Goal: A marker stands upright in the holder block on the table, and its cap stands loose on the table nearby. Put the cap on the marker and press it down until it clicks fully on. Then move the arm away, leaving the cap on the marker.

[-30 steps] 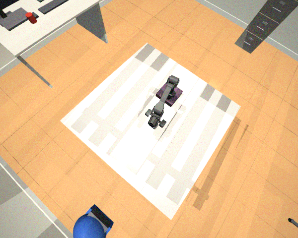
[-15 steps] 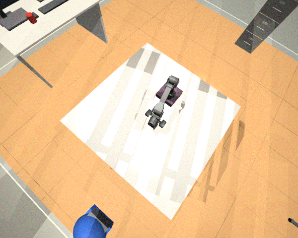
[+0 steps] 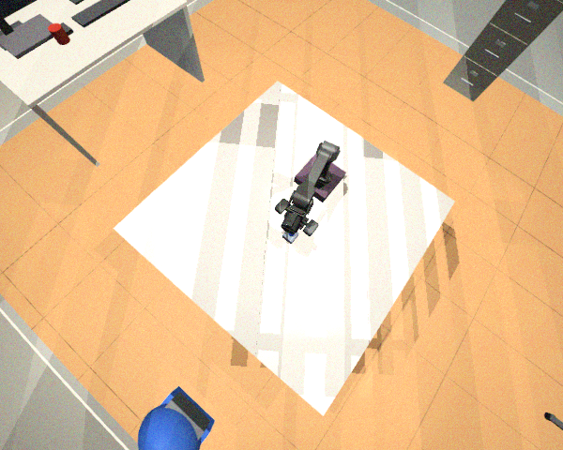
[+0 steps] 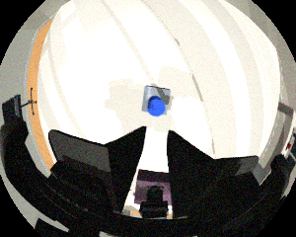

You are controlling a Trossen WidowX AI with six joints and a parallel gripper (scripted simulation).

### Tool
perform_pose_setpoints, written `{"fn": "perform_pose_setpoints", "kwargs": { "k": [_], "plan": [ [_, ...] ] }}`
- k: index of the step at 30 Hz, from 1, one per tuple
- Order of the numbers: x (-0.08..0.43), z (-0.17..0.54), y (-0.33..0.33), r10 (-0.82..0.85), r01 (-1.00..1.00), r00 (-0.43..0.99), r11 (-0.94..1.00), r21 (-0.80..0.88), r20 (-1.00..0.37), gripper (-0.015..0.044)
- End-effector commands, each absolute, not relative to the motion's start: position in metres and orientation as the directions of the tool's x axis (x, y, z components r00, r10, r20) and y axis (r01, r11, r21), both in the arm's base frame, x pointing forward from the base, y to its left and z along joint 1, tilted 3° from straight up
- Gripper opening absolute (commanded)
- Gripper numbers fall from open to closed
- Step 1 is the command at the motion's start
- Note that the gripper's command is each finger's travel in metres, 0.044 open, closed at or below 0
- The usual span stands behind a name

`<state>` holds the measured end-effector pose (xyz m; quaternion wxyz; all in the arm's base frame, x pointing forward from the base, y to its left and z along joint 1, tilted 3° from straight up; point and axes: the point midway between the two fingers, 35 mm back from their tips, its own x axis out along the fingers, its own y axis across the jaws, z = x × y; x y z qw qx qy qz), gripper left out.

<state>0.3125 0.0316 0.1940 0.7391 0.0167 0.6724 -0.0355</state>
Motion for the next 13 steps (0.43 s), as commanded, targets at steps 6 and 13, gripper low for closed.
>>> {"fn": "perform_pose_setpoints", "kwargs": {
  "k": [6, 13],
  "plan": [
    [0.3127, 0.1939, 0.0315, -0.032, 0.08, 0.089, 0.996, -0.024, -0.996, 0.0315],
    [0.3127, 0.1939, 0.0315, -0.032, 0.08, 0.089, 0.996, -0.024, -0.996, 0.044]
  ]
}}
